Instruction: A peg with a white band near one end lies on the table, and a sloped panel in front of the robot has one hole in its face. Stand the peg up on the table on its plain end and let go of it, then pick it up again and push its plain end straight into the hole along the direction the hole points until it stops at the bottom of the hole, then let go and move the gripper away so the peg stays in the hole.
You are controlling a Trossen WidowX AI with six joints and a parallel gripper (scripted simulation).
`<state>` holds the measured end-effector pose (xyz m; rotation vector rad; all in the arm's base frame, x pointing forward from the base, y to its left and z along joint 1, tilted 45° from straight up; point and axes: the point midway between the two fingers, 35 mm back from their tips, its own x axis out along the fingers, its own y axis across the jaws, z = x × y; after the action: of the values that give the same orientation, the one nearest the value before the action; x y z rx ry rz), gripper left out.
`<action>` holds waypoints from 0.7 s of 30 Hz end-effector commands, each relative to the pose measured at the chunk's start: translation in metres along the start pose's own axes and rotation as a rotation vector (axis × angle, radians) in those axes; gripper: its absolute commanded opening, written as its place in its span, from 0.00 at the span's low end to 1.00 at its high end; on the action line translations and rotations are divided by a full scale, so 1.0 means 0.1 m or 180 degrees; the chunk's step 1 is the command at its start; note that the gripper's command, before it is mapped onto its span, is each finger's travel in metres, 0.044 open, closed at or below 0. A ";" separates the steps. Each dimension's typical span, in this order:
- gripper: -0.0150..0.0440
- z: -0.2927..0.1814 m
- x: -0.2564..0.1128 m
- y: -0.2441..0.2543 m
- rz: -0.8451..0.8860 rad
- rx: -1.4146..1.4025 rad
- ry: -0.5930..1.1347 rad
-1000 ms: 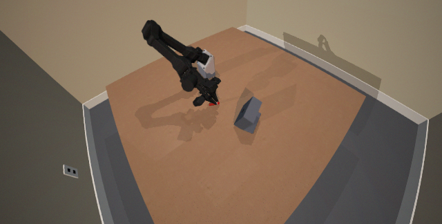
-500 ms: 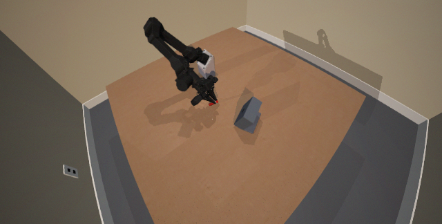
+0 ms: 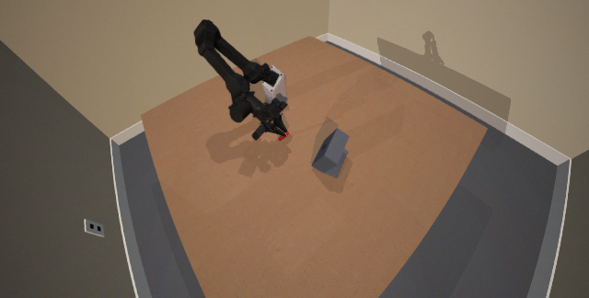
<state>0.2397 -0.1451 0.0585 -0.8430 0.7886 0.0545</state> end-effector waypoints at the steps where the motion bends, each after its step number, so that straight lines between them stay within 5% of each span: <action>1: 0.34 -0.02 -0.03 0.02 0.0003 -0.0012 -0.0136; 21: 0.34 -0.10 -0.14 0.02 0.0007 -0.0019 -0.0685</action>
<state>0.2257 -0.1470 0.0630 -0.8301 0.6181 0.1307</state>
